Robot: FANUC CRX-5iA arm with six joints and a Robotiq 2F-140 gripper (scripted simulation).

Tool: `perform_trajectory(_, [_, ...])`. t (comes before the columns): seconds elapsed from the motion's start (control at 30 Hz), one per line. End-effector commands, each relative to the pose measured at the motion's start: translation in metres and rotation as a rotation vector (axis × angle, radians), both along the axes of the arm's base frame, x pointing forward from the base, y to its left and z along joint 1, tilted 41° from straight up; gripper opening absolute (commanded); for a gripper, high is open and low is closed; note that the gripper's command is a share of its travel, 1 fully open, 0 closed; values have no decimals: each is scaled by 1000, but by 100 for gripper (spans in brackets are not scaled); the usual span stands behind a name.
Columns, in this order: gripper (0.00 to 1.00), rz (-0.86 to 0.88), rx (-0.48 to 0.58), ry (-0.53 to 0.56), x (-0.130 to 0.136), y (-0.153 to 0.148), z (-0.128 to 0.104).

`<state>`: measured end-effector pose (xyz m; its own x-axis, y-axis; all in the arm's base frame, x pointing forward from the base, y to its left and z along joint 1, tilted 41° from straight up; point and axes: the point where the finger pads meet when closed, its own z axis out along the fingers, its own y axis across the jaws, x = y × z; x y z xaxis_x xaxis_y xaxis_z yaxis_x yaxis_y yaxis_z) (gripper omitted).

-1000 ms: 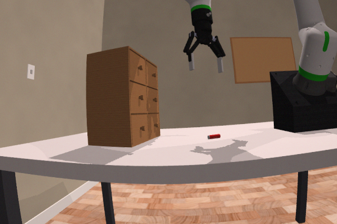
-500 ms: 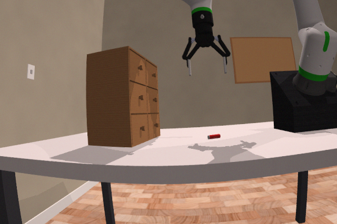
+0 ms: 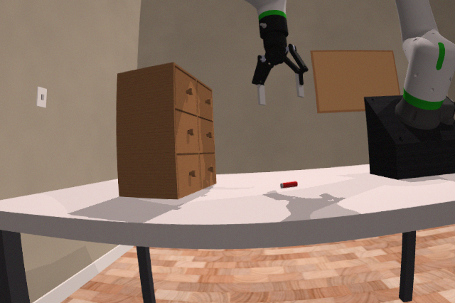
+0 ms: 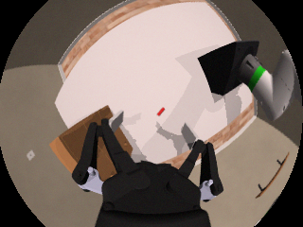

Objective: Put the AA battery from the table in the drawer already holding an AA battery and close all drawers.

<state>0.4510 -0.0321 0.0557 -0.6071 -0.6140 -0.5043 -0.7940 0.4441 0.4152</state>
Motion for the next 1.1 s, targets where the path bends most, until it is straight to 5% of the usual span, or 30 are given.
perform_trajectory(0.0, [100,-220,-4,172,3,2,-2])
perform_trajectory(0.3, [100,-565,33,324,19,12,-16])
perform_trajectory(0.53, [100,-794,98,316,34,22,-28])
perform_trajectory(0.57, [100,-928,141,299,37,24,-31])
perform_trajectory(0.8, [100,-1153,275,104,58,37,-49])
perform_trajectory(1.07, [100,-1248,352,-34,71,46,-60])
